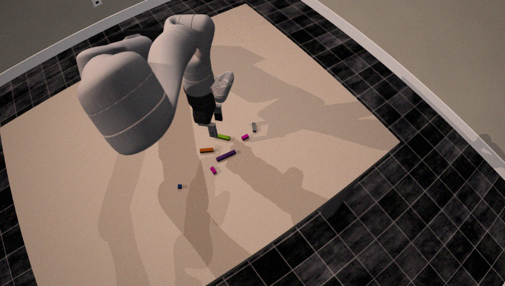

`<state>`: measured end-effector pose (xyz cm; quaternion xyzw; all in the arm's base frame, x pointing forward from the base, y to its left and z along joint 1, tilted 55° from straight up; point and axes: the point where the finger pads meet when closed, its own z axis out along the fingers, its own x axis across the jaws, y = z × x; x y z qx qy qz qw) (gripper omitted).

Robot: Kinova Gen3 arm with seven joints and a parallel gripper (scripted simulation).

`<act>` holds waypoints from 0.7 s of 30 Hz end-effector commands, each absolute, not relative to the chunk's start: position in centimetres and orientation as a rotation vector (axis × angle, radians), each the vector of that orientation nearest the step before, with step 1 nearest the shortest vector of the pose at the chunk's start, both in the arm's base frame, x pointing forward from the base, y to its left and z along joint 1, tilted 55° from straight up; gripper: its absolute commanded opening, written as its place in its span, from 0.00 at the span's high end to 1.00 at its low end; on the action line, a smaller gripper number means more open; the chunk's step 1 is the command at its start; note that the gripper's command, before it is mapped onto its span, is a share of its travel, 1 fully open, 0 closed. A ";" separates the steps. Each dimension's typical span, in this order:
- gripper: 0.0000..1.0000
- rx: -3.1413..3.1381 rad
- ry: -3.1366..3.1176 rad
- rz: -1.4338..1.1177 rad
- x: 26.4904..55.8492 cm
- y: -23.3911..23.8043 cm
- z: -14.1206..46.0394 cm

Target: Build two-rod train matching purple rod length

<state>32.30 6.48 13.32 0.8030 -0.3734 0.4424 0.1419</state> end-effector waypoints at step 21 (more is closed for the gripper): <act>0.00 2.350 -0.914 1.218 33.0 6.4 14.2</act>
